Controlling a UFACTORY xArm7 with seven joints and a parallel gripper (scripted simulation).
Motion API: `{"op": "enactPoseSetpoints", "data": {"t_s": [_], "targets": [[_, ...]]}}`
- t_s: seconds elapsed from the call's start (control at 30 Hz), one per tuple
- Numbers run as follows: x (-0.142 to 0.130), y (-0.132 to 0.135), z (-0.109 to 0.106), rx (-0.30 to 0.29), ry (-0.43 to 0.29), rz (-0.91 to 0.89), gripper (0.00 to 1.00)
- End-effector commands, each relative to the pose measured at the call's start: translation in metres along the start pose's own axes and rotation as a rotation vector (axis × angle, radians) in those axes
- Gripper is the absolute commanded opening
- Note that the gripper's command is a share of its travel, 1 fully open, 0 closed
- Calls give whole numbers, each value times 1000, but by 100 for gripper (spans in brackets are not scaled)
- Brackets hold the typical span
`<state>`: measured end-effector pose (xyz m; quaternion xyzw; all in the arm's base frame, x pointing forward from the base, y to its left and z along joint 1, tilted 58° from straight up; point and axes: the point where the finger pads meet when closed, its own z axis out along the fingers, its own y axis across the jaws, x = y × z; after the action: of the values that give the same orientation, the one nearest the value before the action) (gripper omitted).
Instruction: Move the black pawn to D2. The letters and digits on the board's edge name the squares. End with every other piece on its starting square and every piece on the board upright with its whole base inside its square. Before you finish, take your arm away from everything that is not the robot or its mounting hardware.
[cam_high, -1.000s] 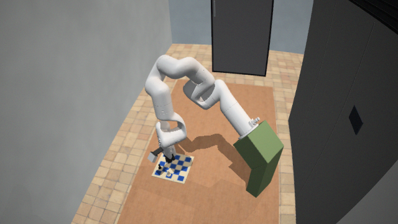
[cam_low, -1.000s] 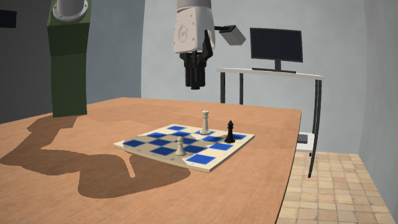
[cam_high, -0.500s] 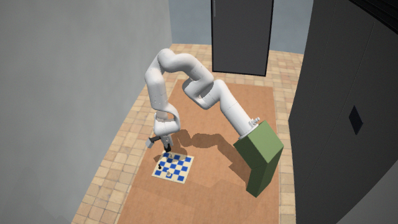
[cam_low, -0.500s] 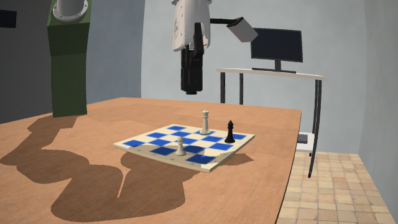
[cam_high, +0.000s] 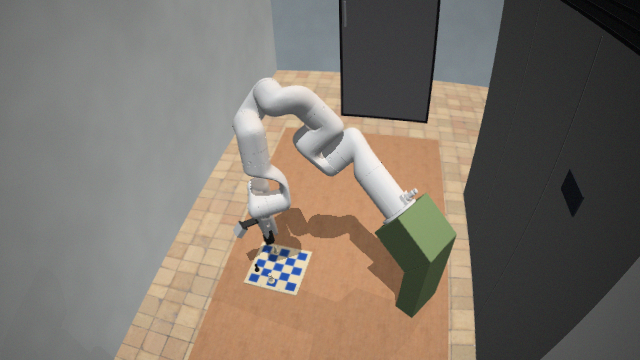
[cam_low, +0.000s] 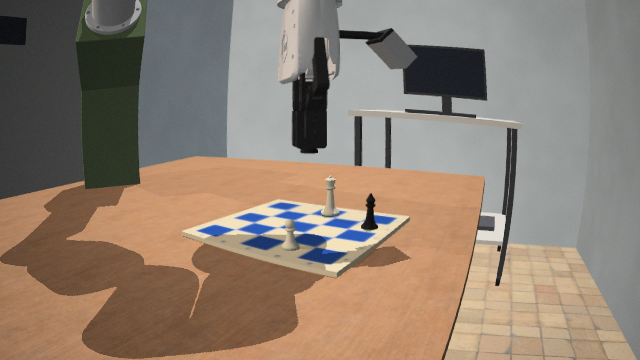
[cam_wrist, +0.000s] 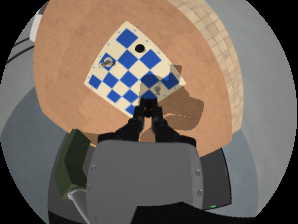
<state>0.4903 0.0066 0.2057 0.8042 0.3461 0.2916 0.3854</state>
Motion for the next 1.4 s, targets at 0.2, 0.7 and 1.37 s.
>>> {"op": "enactPoseSetpoints", "data": {"t_s": [0.2,0.7,1.37], "targets": [[1,0,18,1,-3,0,0],[1,0,85,1,-3,0,0],[1,0,93,1,-3,0,0]]}}
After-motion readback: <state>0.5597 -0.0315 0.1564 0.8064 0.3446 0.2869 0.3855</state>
